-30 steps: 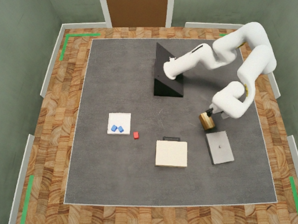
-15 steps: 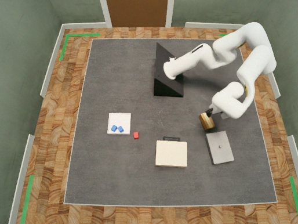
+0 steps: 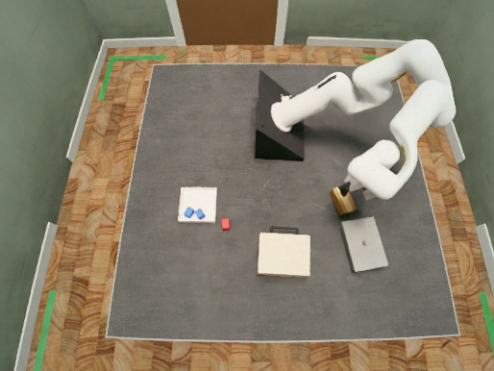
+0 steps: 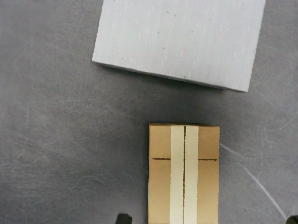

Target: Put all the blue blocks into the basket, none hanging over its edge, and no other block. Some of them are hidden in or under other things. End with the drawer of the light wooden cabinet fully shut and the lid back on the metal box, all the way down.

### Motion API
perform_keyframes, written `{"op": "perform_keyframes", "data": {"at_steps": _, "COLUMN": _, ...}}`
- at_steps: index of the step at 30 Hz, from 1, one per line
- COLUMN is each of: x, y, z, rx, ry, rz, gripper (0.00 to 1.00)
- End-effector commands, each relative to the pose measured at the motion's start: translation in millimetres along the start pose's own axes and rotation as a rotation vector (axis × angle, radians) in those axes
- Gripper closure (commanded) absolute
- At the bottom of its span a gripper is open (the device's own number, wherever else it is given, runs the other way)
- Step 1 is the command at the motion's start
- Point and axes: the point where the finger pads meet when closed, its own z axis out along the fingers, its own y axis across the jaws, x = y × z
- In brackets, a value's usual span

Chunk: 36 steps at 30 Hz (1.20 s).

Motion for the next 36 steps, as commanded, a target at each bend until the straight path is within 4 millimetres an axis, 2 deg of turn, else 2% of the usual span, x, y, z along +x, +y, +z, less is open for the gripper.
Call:
{"op": "perform_keyframes", "data": {"at_steps": 1, "x": 0.8, "y": -0.1, "z": 13.6, "rx": 0.0, "ry": 0.003, "rz": -0.001, "gripper": 0.1}}
{"op": "perform_keyframes", "data": {"at_steps": 4, "x": 0.8, "y": -0.1, "z": 16.7, "rx": 0.0, "ry": 0.003, "rz": -0.001, "gripper": 0.1}}
{"op": "perform_keyframes", "data": {"at_steps": 19, "x": 0.2, "y": -0.4, "z": 59.6, "rx": 0.0, "ry": 0.003, "rz": -0.001, "gripper": 0.1}}
{"op": "perform_keyframes", "data": {"at_steps": 36, "x": 0.1, "y": -0.5, "z": 72.7, "rx": 0.0, "ry": 0.003, "rz": -0.001, "gripper": 0.1}}
